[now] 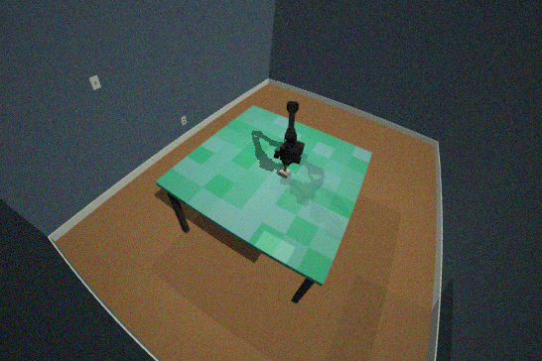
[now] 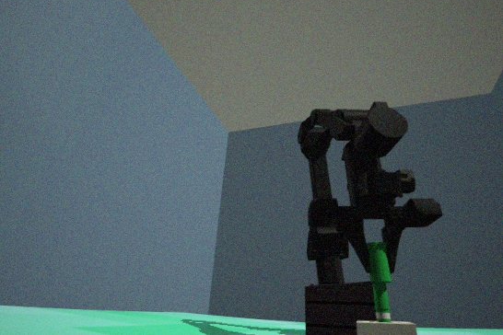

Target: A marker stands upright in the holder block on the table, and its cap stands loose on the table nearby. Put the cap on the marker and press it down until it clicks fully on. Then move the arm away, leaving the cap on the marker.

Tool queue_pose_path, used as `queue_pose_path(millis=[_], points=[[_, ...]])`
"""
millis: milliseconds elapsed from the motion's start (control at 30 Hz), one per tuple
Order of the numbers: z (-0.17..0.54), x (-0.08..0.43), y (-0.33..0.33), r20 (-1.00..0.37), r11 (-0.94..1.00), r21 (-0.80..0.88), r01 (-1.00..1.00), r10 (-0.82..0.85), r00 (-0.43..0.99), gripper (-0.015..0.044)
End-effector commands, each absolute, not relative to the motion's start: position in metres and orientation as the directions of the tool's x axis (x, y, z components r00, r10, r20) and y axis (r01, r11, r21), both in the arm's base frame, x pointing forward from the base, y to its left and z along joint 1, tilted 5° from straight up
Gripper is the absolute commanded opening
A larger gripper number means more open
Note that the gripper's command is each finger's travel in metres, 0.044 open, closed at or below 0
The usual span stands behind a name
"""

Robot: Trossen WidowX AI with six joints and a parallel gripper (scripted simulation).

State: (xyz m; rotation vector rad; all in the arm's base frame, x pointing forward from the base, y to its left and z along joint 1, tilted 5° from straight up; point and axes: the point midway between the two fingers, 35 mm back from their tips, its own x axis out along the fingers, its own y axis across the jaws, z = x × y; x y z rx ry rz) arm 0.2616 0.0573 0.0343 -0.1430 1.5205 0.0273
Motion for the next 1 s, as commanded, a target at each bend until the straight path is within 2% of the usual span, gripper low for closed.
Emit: queue_pose_path(millis=[0,967], points=[[0.012,0.259,0.055,-0.997,0.991,-0.082,-0.11,-0.081,0.02,0.0],[-0.028,0.275,0.053,-0.996,0.99,-0.083,-0.11,-0.081,0.021,0.0]])
